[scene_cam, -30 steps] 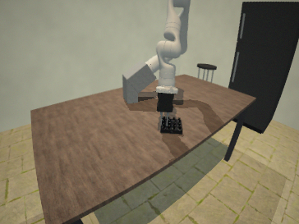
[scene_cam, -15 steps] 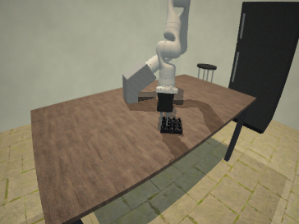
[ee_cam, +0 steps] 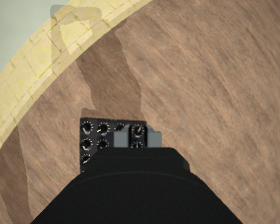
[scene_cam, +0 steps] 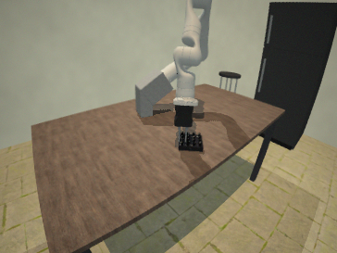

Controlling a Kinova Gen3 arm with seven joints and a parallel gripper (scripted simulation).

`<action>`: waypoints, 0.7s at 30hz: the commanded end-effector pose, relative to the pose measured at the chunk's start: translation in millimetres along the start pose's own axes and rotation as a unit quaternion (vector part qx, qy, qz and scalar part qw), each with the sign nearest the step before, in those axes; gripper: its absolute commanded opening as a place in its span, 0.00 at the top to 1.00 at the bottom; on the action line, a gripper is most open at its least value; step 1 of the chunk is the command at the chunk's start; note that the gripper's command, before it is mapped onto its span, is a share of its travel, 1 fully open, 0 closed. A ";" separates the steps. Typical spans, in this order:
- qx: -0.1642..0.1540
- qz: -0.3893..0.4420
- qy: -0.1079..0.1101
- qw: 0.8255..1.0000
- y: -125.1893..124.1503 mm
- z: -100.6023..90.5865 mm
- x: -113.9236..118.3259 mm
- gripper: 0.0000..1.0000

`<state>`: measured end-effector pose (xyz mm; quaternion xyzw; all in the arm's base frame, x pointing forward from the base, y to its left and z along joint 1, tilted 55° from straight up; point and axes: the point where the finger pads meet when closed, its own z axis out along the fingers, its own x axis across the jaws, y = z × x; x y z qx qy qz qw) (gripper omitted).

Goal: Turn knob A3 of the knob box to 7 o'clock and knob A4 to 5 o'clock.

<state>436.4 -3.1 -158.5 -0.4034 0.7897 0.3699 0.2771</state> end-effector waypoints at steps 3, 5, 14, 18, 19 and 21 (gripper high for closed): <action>0.001 0.000 0.000 1.000 -0.8 -0.8 0.2 0.54; 0.001 0.000 0.000 1.000 -0.8 -0.2 0.2 0.54; 0.001 0.000 0.000 1.000 -0.8 4.2 0.2 0.54; 0.001 0.000 0.000 1.000 -0.8 7.7 0.2 0.54; 0.001 0.000 0.000 1.000 -0.8 8.5 0.2 0.54; 0.001 0.000 0.000 1.000 -0.8 10.0 0.2 0.54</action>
